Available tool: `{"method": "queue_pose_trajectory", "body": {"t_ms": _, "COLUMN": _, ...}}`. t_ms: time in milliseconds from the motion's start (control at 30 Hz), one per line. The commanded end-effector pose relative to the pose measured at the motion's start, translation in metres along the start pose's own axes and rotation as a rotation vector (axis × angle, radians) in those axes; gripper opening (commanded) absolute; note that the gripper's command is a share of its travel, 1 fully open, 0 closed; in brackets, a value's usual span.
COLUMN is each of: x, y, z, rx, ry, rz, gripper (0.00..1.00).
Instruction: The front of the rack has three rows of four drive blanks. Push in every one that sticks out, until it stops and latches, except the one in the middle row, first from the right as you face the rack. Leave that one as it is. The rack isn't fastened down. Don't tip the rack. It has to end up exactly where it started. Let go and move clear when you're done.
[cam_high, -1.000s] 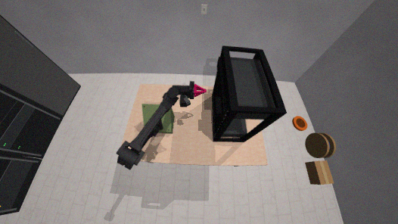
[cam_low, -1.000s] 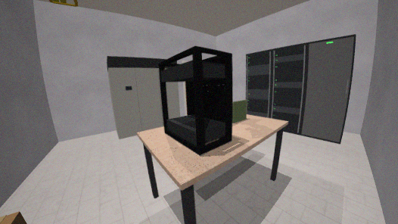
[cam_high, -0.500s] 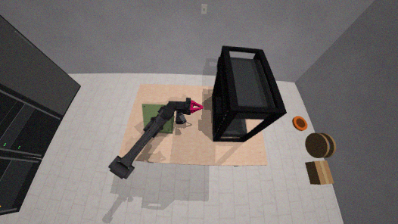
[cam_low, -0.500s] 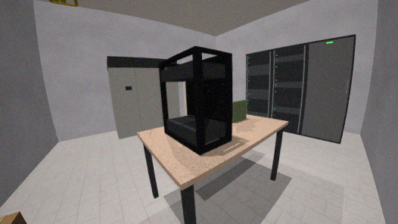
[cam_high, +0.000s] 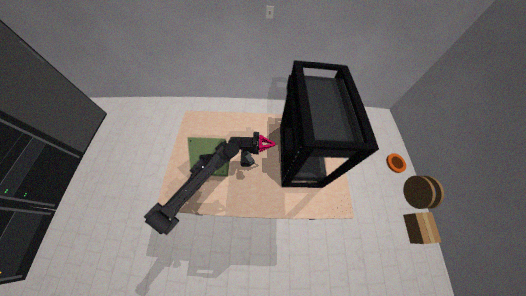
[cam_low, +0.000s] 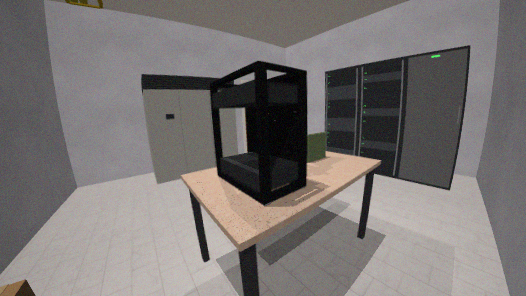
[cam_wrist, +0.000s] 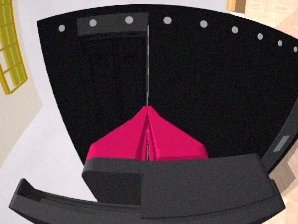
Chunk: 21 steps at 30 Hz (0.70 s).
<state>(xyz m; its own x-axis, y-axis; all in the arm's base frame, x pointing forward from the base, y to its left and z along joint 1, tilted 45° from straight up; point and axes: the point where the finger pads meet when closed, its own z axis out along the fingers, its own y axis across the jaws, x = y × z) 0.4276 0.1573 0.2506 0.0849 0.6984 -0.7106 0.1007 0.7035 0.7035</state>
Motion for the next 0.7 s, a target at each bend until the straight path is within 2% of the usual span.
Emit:
{"method": "queue_pose_trajectory", "body": {"t_ms": 0, "x": -0.017, "y": 0.027, "z": 0.04, "rx": -0.018, "ry": -0.055, "rz": 0.038, "gripper": 0.0}}
{"method": "queue_pose_trajectory", "body": {"t_ms": 67, "x": -0.015, "y": 0.026, "z": 0.042, "rx": -0.014, "ry": -0.051, "rz": 0.033, "gripper": 0.0}}
{"method": "queue_pose_trajectory", "body": {"t_ms": 133, "x": -0.006, "y": 0.036, "z": 0.035, "rx": -0.034, "ry": -0.029, "rz": 0.033, "gripper": 0.0}}
{"method": "queue_pose_trajectory", "body": {"t_ms": 200, "x": -0.011, "y": 0.036, "z": 0.035, "rx": -0.035, "ry": -0.038, "rz": 0.039, "gripper": 0.0}}
{"method": "queue_pose_trajectory", "body": {"t_ms": 267, "x": -0.018, "y": 0.029, "z": 0.04, "rx": -0.018, "ry": -0.055, "rz": 0.038, "gripper": 0.0}}
{"method": "queue_pose_trajectory", "body": {"t_ms": 600, "x": -0.016, "y": 0.03, "z": 0.039, "rx": -0.017, "ry": -0.047, "rz": 0.033, "gripper": 0.0}}
{"method": "queue_pose_trajectory", "body": {"t_ms": 667, "x": -0.016, "y": 0.037, "z": 0.036, "rx": -0.022, "ry": -0.041, "rz": 0.032, "gripper": 0.0}}
